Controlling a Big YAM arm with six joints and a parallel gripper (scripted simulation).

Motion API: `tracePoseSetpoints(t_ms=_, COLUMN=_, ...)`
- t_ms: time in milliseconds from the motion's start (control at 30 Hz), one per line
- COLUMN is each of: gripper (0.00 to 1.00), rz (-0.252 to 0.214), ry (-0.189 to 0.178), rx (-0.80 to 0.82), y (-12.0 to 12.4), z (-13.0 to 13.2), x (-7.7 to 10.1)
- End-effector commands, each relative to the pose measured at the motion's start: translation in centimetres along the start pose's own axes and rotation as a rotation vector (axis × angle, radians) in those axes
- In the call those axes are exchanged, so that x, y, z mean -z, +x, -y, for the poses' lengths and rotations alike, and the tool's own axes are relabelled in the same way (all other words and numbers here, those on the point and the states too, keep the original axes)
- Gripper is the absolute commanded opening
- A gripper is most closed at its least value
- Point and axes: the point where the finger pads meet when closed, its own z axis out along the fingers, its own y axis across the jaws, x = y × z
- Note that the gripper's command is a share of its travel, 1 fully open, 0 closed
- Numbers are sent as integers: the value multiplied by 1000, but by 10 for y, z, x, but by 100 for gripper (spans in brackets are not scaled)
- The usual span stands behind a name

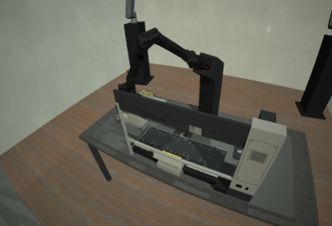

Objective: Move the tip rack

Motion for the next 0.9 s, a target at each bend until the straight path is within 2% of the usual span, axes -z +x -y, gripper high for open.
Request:
tracePoseSetpoints(t_ms=0, gripper=100, rz=18, ry=-7, rx=-9, y=-8, z=-6, x=6)
tracePoseSetpoints(t_ms=233, gripper=100, rz=18, ry=-7, rx=-9, y=-8, z=-6, x=6)
tracePoseSetpoints(t_ms=267, gripper=100, rz=15, ry=8, rx=-40, y=-8, z=18, x=1)
tracePoseSetpoints(t_ms=367, gripper=100, rz=15, ry=8, rx=-19, y=-8, z=33, x=2)
tracePoseSetpoints(t_ms=433, gripper=100, rz=15, ry=8, rx=-19, y=-8, z=33, x=2)
tracePoseSetpoints(t_ms=867, gripper=100, rz=15, ry=9, rx=-20, y=-5, z=99, x=3)
